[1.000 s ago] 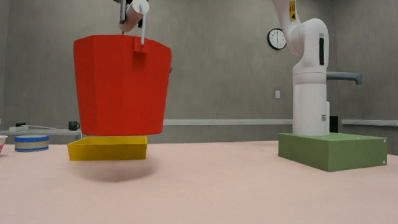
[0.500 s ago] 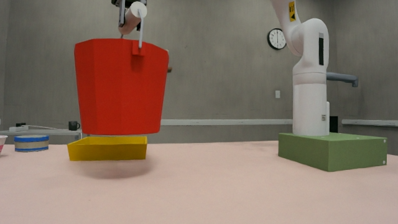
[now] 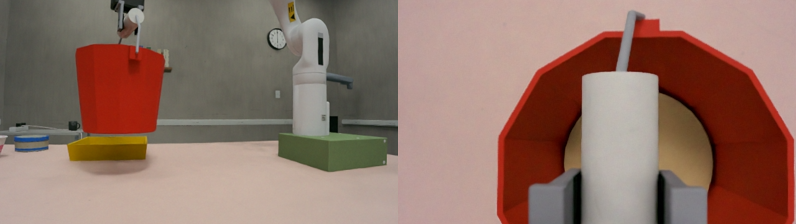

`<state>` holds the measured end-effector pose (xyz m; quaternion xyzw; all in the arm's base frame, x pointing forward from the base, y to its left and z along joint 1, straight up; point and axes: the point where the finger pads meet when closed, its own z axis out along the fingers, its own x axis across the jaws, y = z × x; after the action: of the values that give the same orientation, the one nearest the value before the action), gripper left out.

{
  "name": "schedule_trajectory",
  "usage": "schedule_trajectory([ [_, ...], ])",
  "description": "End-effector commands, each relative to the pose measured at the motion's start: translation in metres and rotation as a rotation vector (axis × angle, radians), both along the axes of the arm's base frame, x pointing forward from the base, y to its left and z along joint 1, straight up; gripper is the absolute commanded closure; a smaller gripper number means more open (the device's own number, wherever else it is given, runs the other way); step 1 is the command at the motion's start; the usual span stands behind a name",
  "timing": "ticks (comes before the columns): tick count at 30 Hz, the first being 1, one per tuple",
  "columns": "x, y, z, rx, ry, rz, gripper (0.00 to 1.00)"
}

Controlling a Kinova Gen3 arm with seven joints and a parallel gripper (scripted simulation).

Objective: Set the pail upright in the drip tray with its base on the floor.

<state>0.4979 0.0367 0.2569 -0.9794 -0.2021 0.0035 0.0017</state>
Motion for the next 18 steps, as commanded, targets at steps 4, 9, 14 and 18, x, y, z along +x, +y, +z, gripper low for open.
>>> schedule_trajectory([
  [4,0.004,-0.015,0.001,0.000,-0.002,0.000,1.00],
  [9,0.007,-0.023,0.001,0.000,-0.002,0.000,1.00],
  [14,0.011,-0.037,0.001,0.000,-0.002,0.000,1.00],
  [18,0.014,-0.049,0.001,0.000,-0.002,0.000,1.00],
])
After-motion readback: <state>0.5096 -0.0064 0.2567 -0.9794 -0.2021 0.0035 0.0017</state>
